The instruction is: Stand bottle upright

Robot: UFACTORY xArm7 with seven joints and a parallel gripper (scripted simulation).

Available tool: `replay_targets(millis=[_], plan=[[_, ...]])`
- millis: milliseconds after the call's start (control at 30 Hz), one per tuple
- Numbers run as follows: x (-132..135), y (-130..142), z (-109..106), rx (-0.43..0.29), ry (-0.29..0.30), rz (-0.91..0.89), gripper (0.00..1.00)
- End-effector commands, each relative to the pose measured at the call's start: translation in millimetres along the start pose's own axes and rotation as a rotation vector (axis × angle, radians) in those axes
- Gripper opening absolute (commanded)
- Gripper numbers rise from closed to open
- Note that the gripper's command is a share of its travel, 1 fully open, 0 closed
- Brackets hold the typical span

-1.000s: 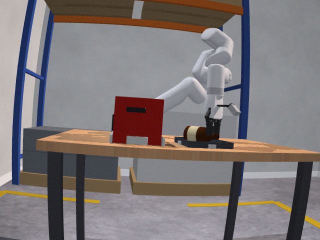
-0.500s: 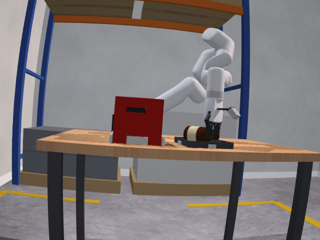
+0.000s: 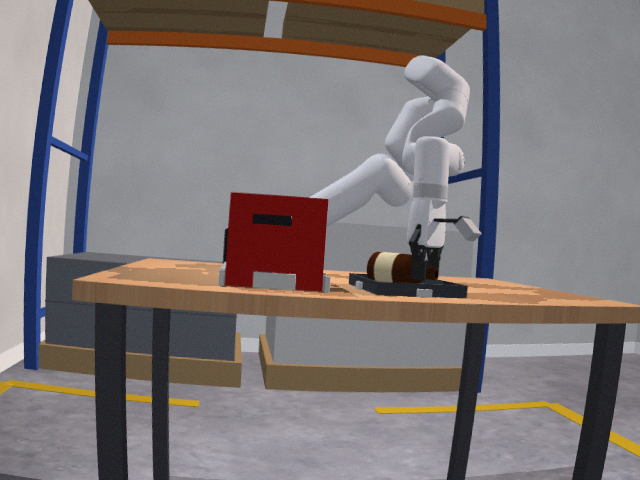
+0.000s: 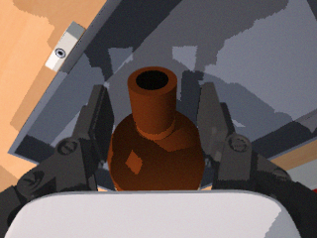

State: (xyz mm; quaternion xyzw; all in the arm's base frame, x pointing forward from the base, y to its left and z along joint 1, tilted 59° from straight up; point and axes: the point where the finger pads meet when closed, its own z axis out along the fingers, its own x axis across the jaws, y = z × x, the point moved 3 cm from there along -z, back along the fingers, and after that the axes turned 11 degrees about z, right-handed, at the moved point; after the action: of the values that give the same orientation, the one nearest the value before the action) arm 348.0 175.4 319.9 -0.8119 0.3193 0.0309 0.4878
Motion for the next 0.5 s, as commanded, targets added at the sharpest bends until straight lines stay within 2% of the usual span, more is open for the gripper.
replay_targets(millis=[0,267,300,467], plan=[[0.6,-1.0,-1.0,0.003,0.002,0.000,0.65],[0.6,-1.0,-1.0,0.003,0.002,0.000,0.65],[0.6,-1.0,-1.0,0.003,0.002,0.000,0.00],[0.6,-1.0,-1.0,0.003,0.002,0.000,0.00]])
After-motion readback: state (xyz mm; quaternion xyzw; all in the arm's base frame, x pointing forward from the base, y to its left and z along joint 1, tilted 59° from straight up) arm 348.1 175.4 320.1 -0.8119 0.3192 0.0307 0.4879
